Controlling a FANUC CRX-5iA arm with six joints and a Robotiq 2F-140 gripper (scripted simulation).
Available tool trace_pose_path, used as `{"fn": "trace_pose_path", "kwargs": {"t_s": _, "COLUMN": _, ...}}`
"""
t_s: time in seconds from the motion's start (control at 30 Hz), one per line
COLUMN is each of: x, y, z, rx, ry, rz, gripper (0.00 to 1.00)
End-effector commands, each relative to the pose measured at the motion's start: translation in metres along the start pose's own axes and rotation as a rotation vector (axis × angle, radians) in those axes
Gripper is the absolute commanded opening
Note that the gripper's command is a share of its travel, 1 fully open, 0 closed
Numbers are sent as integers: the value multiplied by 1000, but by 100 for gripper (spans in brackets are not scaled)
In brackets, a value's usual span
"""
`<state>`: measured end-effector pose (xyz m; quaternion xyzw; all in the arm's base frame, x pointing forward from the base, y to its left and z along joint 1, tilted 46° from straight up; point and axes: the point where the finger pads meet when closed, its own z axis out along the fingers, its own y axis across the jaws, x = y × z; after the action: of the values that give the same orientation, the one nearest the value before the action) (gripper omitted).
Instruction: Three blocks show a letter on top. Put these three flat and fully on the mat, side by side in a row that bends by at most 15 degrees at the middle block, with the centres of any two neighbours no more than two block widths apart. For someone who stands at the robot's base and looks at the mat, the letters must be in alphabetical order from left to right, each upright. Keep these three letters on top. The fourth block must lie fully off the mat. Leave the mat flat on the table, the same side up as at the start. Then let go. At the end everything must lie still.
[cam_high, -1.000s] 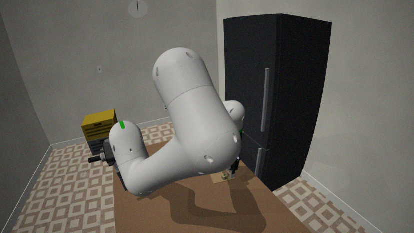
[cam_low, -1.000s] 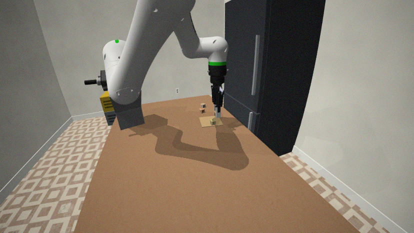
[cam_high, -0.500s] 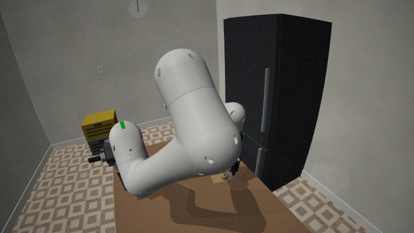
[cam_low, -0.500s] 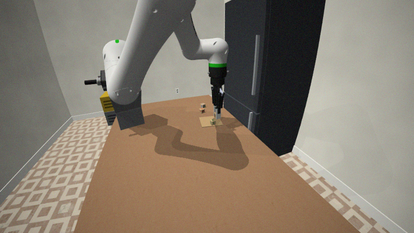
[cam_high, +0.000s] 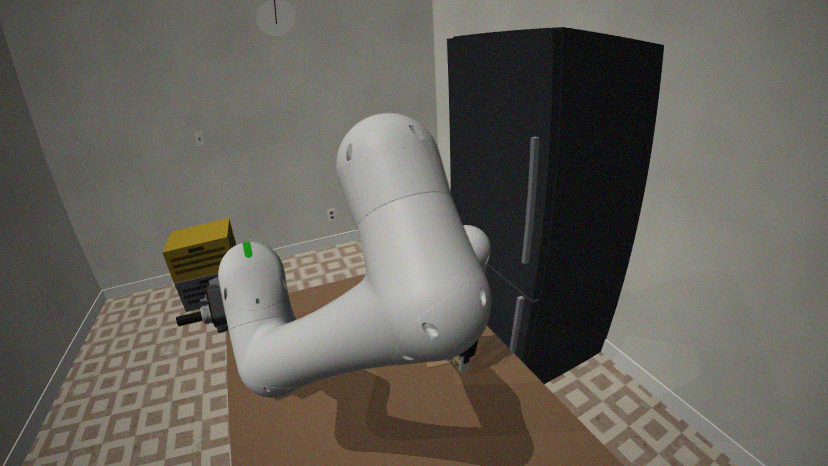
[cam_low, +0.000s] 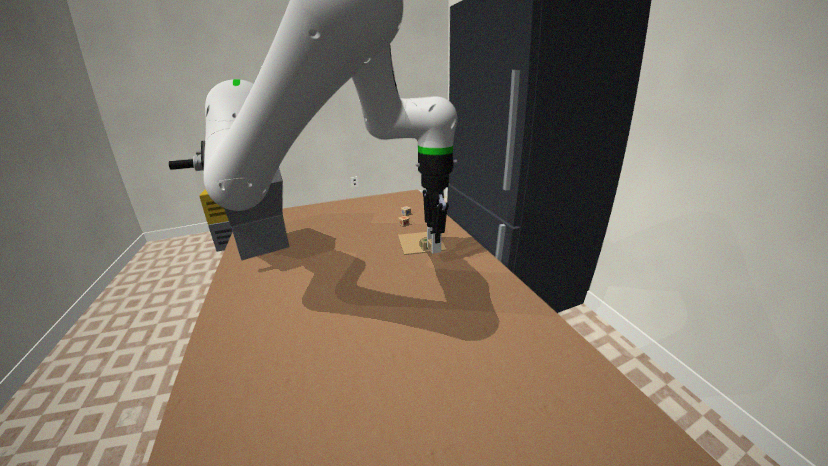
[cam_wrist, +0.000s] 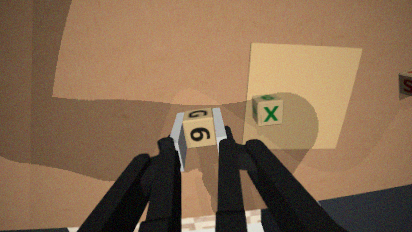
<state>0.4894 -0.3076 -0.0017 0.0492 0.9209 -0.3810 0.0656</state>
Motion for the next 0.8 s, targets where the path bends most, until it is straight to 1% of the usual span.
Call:
{"fn": "trace_pose_path", "kwargs": {"t_s": 0.0, "x": -2, "y": 0, "z": 21, "rx": 2, "ry": -4, "rz": 1, "gripper": 16}}
{"fn": "trace_pose_path", "kwargs": {"t_s": 0.07, "x": -2, "y": 0, "z": 21, "rx": 2, "ry": -4, "rz": 1, "gripper": 16}}
{"fn": "trace_pose_path", "kwargs": {"t_s": 0.17, "x": -3, "y": 0, "z": 30, "rx": 2, "ry": -4, "rz": 1, "gripper": 16}}
{"fn": "trace_pose_path", "kwargs": {"t_s": 0.3, "x": -3, "y": 0, "z": 37, "rx": 2, "ry": -4, "rz": 1, "gripper": 16}}
{"fn": "trace_pose_path", "kwargs": {"t_s": 0.77, "x": -3, "y": 0, "z": 38, "rx": 2, "ry": -4, "rz": 1, "gripper": 16}}
